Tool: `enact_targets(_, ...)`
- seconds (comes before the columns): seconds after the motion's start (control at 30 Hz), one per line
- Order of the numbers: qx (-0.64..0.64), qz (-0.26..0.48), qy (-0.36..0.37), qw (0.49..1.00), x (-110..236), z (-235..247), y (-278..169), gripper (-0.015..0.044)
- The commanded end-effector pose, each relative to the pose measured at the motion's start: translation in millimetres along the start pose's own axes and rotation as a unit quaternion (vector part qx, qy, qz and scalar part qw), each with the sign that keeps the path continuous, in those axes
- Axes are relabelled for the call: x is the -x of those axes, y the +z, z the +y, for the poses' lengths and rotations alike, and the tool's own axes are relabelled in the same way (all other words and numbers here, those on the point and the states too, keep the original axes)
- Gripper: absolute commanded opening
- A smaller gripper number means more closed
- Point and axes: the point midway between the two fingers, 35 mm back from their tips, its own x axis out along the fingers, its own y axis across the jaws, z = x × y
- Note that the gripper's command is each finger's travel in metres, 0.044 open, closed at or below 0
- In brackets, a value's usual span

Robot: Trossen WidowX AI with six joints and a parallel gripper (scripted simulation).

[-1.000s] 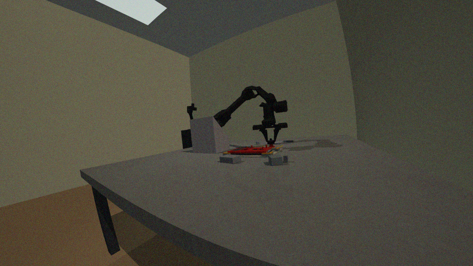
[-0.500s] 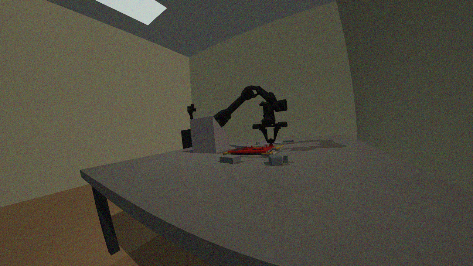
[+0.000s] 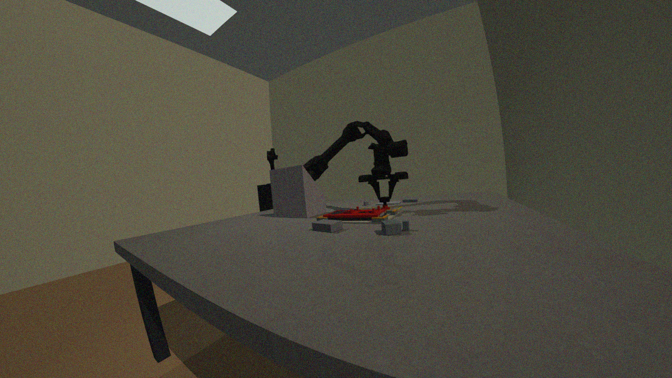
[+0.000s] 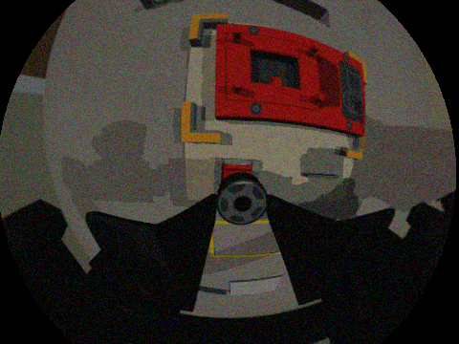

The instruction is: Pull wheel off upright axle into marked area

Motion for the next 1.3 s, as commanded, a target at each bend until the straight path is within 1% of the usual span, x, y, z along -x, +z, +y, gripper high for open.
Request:
enact_targets(0.0, 0.002, -0.001, 0.005, 1.000, 5.6, 1.2, -0.1, 0.0000)
enact_targets(1.27, 0.000, 0.000, 0.006, 1.000, 18.2, 0.9, 0.1, 0.0000)
